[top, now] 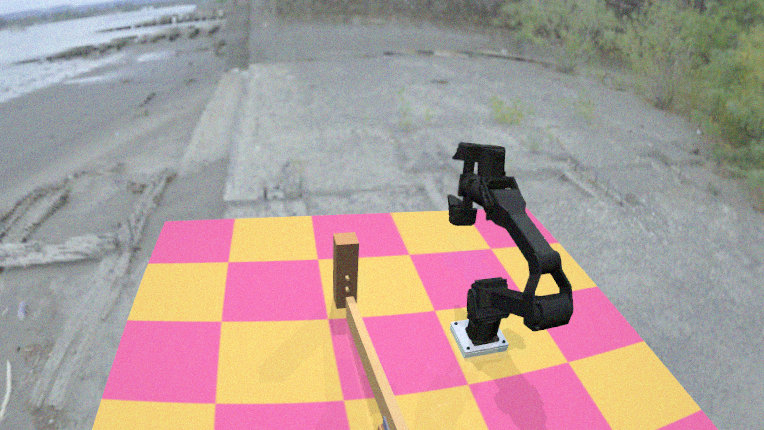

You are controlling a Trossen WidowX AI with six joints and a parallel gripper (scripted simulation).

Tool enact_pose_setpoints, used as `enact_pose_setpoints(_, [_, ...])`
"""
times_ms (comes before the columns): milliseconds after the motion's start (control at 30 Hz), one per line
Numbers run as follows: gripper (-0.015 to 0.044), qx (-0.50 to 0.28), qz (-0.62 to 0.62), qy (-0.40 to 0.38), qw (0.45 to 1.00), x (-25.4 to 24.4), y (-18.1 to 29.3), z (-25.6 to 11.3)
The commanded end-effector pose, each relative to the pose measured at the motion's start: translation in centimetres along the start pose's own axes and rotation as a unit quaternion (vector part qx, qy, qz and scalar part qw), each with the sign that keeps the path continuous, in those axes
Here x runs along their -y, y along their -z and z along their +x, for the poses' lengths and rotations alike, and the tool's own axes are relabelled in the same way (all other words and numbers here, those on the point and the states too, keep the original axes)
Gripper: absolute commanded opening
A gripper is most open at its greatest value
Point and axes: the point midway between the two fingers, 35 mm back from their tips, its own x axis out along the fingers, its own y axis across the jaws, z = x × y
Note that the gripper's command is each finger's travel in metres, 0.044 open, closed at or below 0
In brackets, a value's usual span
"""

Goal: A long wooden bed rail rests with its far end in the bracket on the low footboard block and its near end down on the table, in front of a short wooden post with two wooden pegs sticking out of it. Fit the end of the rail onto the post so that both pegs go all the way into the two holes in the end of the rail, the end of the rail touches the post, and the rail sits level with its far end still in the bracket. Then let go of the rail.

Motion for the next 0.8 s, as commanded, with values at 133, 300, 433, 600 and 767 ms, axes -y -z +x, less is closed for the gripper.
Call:
enact_pose_setpoints(133, [0.044,-0.211,-0.425,0.077,0.877,3.0,9.9,1.3])
enact_pose_setpoints(300, [0.044,-0.276,-0.532,0.068,0.798,4.2,12.8,0.8])
enact_pose_setpoints(433, [0.044,-0.326,-0.61,0.05,0.721,5.2,15.1,0.1])
enact_pose_setpoints(600, [0.044,-0.383,-0.694,0.015,0.609,6.5,17.8,-1.1])
enact_pose_setpoints(767, [0.044,-0.433,-0.761,-0.032,0.482,8.0,20.5,-2.7])
